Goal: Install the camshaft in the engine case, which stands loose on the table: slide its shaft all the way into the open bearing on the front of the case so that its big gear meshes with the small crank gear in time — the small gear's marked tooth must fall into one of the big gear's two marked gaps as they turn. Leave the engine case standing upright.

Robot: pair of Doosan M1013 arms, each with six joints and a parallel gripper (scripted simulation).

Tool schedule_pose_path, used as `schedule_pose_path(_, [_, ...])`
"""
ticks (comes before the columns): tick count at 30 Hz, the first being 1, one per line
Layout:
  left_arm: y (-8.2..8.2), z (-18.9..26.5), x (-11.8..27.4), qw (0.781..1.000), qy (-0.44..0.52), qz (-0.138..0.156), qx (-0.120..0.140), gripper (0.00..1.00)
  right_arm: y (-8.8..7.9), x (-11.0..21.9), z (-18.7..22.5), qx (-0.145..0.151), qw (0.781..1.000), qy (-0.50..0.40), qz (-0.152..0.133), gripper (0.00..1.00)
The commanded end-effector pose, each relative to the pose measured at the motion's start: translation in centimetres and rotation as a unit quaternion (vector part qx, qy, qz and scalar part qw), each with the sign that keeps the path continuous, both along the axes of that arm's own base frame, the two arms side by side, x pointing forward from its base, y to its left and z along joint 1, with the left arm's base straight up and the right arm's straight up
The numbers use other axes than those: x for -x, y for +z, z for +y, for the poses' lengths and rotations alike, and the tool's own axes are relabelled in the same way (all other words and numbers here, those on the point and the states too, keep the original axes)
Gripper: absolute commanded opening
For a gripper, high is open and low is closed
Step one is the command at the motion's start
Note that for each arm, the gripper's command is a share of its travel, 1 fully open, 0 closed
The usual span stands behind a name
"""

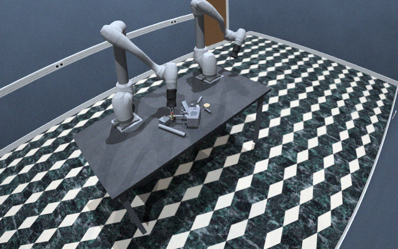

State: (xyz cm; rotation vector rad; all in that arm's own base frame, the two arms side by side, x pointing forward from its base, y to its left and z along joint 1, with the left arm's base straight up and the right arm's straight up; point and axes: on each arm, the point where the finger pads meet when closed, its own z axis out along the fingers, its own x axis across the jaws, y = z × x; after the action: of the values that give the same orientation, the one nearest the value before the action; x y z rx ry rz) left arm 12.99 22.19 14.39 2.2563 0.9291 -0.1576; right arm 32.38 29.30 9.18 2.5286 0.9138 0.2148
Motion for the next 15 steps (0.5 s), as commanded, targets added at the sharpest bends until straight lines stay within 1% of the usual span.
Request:
schedule_pose_path(1, [0.03, 0.04, 0.0, 1.0, 0.0, 0.0, 0.0, 1.0, 0.04, -0.03, 0.04, 0.0, 1.0, 0.0, 0.0, 0.29])
schedule_pose_path(15, [0.03, 0.04, 0.0, 1.0, 0.0, 0.0, 0.0, 1.0, 0.04, -0.29, 0.25, 0.0, 1.0, -0.001, 0.0, 0.29])
